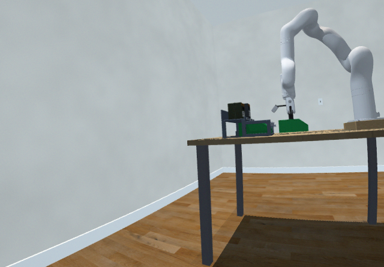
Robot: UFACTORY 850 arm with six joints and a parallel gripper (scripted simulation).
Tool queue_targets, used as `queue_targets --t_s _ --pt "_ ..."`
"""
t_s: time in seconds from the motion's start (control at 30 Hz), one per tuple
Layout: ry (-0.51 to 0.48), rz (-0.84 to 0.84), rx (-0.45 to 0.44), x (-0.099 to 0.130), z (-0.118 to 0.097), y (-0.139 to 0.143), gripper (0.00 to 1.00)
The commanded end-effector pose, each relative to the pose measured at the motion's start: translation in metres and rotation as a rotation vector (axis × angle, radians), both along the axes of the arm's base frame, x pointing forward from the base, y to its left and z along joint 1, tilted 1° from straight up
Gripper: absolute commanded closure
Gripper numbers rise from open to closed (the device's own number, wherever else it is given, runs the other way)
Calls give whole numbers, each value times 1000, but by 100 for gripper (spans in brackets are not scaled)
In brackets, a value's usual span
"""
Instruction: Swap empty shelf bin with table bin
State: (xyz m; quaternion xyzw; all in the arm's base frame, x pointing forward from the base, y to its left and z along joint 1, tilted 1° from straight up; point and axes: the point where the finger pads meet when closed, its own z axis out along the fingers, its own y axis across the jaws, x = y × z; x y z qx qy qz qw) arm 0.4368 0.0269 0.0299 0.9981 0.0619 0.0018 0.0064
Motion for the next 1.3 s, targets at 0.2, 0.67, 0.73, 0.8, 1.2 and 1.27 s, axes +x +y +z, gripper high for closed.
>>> queue_targets --t_s 0.2,0.67,0.73,0.8,1.2,1.27 --pt "-2 0 0 1 -1 0 100" --pt "-2 0 0 1 -4 0 100" --pt "-2 0 0 1 -6 0 100" --pt "-2 0 0 1 -7 0 100" --pt "-2 0 0 1 -8 0 100" --pt "-2 0 0 1 -8 0 100"
